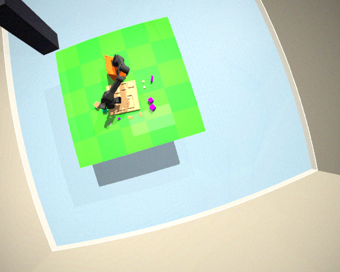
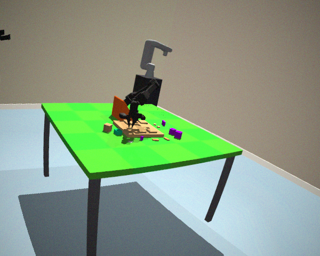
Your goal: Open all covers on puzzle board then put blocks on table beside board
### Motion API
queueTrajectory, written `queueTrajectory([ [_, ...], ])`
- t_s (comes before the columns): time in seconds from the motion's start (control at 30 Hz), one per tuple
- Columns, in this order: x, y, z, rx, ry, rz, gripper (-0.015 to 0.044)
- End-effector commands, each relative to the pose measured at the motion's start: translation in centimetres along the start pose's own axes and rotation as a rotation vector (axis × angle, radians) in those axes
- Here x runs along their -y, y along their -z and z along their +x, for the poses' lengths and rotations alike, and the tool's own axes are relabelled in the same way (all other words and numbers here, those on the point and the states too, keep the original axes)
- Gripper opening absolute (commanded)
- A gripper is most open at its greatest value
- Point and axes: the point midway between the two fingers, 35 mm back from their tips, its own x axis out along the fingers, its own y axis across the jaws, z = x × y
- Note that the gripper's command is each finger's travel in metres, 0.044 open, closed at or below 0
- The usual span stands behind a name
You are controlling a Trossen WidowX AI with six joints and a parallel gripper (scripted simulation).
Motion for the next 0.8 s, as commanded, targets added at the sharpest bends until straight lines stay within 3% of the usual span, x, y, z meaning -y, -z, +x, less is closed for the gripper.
queueTrajectory([
  [0.0,-0.1,-0.1,-0.5,0.001,0.004,-0.006,0.008],
  [0.77,0.0,-0.1,-3.9,-0.001,0.003,-0.003,0.008],
])
